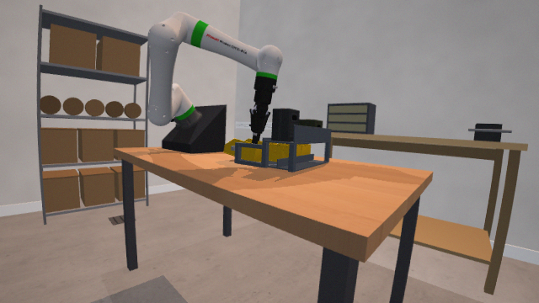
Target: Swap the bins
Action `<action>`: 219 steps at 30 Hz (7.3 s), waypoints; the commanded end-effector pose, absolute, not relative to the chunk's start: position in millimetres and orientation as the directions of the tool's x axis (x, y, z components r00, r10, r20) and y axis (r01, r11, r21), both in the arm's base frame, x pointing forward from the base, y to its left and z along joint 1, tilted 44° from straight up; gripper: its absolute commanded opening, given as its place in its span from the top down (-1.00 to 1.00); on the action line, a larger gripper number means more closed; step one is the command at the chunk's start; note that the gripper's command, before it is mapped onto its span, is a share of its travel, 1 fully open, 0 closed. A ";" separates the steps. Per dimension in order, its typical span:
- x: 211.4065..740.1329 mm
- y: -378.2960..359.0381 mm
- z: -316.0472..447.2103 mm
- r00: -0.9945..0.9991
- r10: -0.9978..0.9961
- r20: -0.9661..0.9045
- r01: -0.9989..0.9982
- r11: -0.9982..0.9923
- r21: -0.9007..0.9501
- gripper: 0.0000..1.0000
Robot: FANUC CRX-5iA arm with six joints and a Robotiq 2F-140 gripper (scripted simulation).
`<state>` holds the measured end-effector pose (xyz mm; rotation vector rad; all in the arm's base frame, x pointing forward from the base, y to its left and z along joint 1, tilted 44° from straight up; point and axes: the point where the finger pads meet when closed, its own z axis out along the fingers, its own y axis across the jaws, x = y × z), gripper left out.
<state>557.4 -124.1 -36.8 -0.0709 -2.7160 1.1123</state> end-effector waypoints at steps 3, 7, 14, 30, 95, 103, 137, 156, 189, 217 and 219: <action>558.4 -123.4 -36.2 -0.978 0.120 0.169 -0.033 0.715 -0.698 0.80; 559.0 -123.5 -36.3 -0.978 0.119 0.168 -0.033 0.715 -0.698 0.80; 560.4 -123.6 -36.5 -0.979 0.117 0.167 -0.033 0.715 -0.698 0.80; 567.9 -124.4 -37.6 -0.982 0.108 0.157 -0.033 0.715 -0.698 0.80; 581.3 -125.6 -39.5 -0.985 0.093 0.142 -0.033 0.715 -0.699 0.80; 585.9 -125.9 -40.1 -0.986 0.090 0.139 -0.033 0.715 -0.699 0.80; 595.3 -126.6 -41.2 -0.988 0.082 0.131 -0.033 0.715 -0.699 0.80; 594.4 -127.7 -42.1 -0.991 0.068 0.116 -0.033 0.715 -0.699 0.80; 593.8 -128.1 -42.6 -0.992 0.061 0.110 -0.033 0.715 -0.699 0.69; 593.9 -127.3 -41.8 -0.992 0.061 0.110 -0.033 0.715 -0.699 0.69; 594.0 -126.8 -41.3 -0.992 0.061 0.110 -0.033 0.715 -0.699 0.69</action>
